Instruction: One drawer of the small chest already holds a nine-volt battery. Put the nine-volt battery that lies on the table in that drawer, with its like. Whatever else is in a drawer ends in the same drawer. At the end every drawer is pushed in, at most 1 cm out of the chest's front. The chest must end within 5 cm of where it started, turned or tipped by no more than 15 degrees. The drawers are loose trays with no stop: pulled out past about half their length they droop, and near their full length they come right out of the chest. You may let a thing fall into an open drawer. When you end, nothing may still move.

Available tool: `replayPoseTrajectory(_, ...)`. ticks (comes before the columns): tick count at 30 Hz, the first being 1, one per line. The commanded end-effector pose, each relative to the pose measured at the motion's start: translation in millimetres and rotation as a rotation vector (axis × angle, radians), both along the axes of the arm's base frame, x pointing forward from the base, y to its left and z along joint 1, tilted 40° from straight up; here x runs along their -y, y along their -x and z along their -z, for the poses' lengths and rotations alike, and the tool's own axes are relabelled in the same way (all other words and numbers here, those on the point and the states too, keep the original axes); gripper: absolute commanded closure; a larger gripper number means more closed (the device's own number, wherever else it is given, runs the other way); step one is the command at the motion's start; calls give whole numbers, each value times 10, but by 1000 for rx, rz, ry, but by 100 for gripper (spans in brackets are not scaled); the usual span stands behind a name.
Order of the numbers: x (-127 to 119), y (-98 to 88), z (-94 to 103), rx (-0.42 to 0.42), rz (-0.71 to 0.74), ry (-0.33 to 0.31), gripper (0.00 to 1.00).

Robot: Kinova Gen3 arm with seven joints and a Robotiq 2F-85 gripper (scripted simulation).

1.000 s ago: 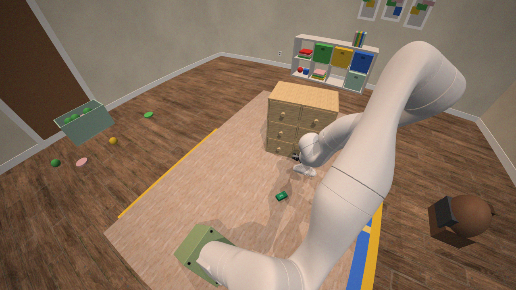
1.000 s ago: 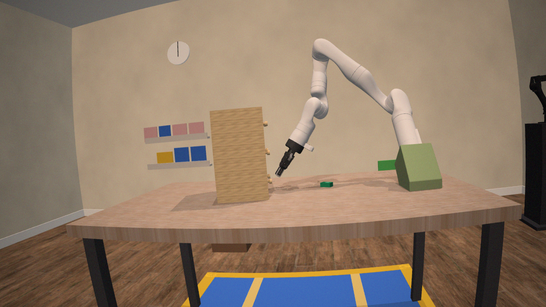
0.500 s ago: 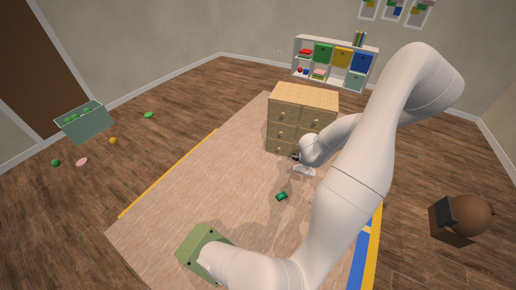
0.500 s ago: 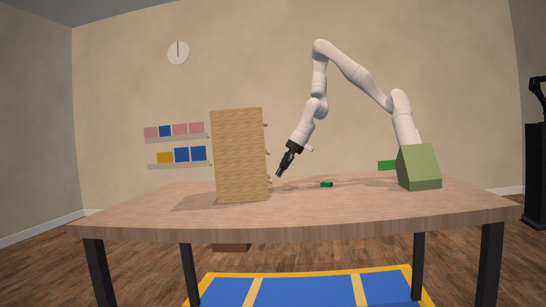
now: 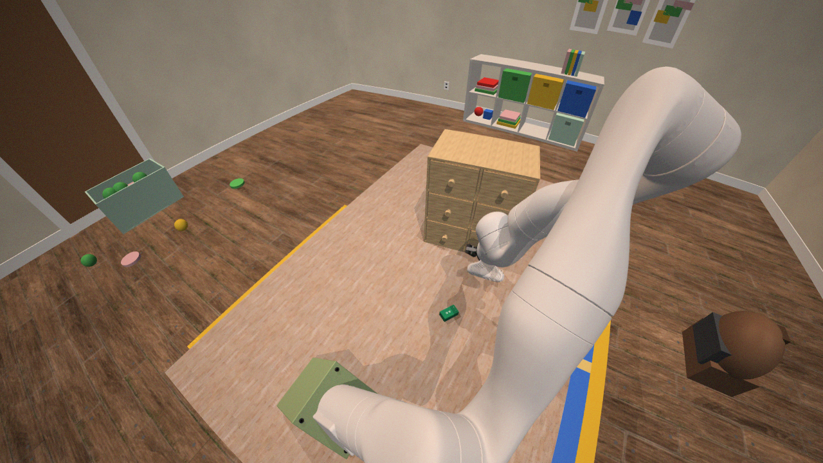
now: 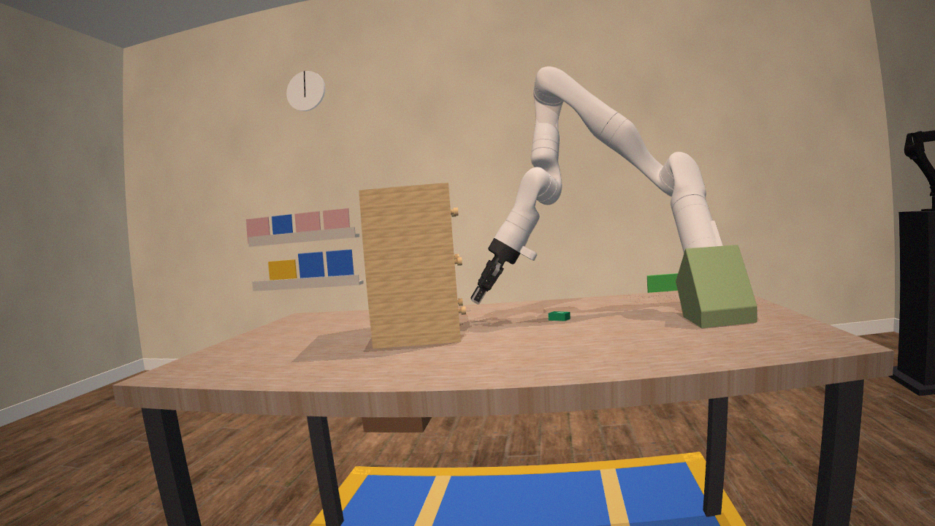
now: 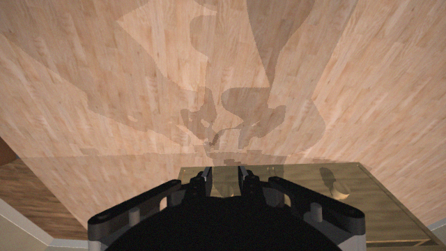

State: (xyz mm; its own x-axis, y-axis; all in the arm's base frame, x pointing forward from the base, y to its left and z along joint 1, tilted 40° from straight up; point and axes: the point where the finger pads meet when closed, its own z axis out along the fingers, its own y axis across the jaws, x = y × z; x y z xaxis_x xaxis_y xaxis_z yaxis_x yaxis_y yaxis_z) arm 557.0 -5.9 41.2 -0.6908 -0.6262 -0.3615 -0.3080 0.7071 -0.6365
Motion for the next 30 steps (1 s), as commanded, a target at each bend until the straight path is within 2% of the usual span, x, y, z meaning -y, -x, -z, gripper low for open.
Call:
replayPoseTrajectory(1,-40,-20,5,2,0,-8,67)
replayPoseTrajectory(30,-33,6,17,-2,1,-6,67)
